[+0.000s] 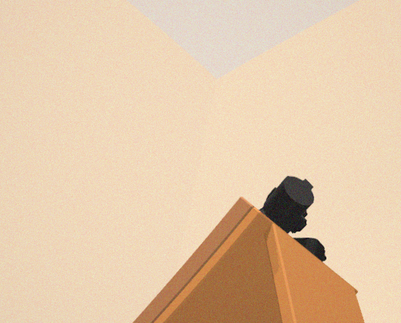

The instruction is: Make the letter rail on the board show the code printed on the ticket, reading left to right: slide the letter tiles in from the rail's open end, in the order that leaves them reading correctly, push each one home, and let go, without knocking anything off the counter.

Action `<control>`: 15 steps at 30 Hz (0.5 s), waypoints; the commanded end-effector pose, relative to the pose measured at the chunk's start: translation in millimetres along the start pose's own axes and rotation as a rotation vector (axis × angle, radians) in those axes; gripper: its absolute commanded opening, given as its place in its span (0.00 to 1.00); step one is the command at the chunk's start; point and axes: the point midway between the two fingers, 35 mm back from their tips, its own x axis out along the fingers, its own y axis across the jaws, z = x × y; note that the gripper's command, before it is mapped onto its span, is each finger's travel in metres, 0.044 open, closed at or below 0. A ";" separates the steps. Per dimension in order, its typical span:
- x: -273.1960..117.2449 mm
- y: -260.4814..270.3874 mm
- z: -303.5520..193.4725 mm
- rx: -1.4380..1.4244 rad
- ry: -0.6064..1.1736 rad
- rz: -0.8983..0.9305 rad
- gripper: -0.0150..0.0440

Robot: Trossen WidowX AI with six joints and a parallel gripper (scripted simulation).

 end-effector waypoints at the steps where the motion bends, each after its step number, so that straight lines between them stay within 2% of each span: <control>1: 0.2 -0.2 0.7 -0.005 0.013 -0.001 0.25; 15: 4.9 -1.7 2.5 -0.005 0.026 0.004 0.25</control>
